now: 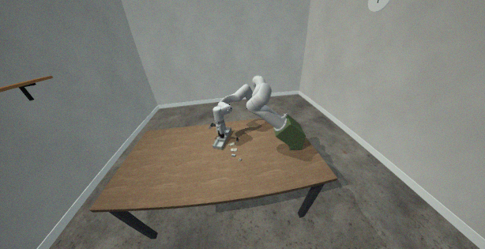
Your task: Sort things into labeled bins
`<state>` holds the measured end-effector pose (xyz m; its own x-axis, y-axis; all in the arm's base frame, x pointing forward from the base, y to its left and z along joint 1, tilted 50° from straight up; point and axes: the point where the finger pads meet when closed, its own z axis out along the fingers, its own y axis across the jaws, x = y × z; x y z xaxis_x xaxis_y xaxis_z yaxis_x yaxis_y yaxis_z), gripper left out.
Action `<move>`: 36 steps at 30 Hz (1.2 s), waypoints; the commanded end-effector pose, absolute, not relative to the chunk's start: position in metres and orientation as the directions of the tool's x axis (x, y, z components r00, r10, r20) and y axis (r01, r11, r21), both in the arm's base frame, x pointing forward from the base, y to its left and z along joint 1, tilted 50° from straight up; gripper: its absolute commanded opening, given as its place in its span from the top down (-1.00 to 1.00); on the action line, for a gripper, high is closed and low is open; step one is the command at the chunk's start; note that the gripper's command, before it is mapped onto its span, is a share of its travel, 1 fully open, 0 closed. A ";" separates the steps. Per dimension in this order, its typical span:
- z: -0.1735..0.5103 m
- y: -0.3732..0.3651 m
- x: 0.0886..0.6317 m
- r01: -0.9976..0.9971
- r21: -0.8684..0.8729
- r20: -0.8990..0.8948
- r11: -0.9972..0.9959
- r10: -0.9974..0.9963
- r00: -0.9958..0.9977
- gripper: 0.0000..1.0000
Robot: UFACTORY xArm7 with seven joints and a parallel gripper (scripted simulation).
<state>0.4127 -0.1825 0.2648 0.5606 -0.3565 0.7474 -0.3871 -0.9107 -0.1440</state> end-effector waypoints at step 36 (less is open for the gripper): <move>0.305 -0.161 0.374 -0.387 -0.144 0.749 -0.911 -0.356 0.558 0.85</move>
